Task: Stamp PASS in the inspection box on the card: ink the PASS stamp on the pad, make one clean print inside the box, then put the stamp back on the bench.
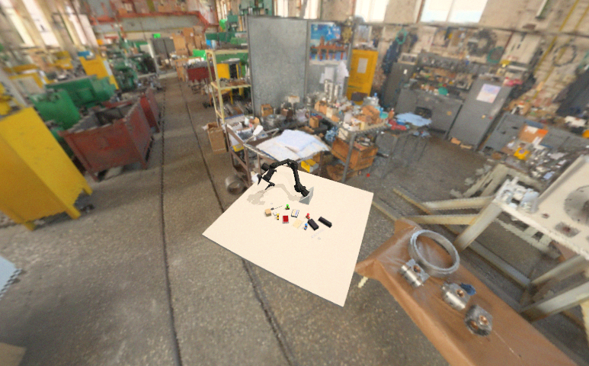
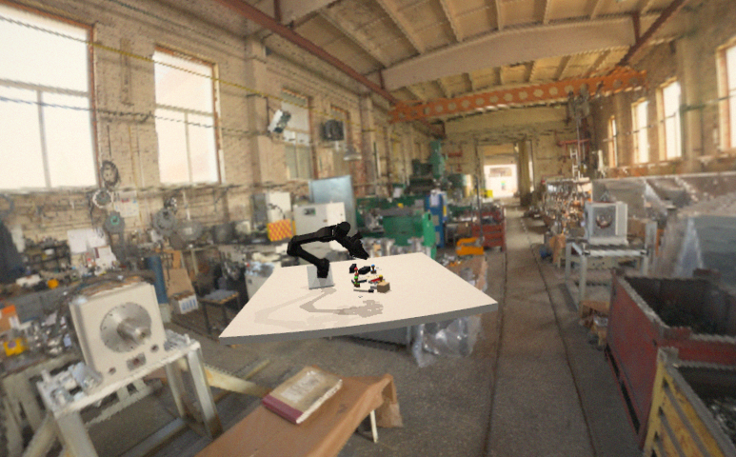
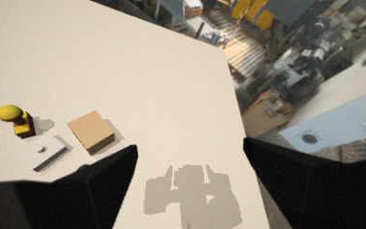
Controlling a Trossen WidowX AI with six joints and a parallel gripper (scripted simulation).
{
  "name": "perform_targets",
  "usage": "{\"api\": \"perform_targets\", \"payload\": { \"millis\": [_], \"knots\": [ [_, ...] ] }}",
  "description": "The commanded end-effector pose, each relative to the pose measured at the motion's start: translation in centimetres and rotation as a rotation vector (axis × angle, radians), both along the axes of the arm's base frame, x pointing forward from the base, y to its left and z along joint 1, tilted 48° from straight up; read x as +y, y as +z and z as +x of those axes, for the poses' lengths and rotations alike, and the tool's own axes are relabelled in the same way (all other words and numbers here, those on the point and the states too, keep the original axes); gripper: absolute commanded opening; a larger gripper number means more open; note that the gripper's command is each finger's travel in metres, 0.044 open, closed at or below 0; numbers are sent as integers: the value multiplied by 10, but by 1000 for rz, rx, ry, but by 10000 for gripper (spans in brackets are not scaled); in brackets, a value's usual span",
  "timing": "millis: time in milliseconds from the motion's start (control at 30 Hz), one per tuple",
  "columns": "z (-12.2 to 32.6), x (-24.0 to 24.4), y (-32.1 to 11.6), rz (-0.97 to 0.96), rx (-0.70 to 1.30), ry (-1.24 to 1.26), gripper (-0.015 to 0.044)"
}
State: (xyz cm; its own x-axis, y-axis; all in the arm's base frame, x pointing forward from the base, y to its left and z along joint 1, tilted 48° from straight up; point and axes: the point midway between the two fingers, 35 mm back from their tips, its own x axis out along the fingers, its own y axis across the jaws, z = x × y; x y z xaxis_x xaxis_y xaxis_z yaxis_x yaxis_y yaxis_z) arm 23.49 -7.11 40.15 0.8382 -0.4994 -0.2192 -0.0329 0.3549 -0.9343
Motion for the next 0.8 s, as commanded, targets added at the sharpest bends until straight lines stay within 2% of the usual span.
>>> {"api": "perform_targets", "payload": {
  "millis": [0,200,467,767],
  "knots": [
    [1,1,-3,9,5,-1,374],
    [28,22,-84,248,182,-83,216],
    [17,54,-202,424,418,-392,214],
    [-25,66,-263,325,446,-692,214]
  ]
}}
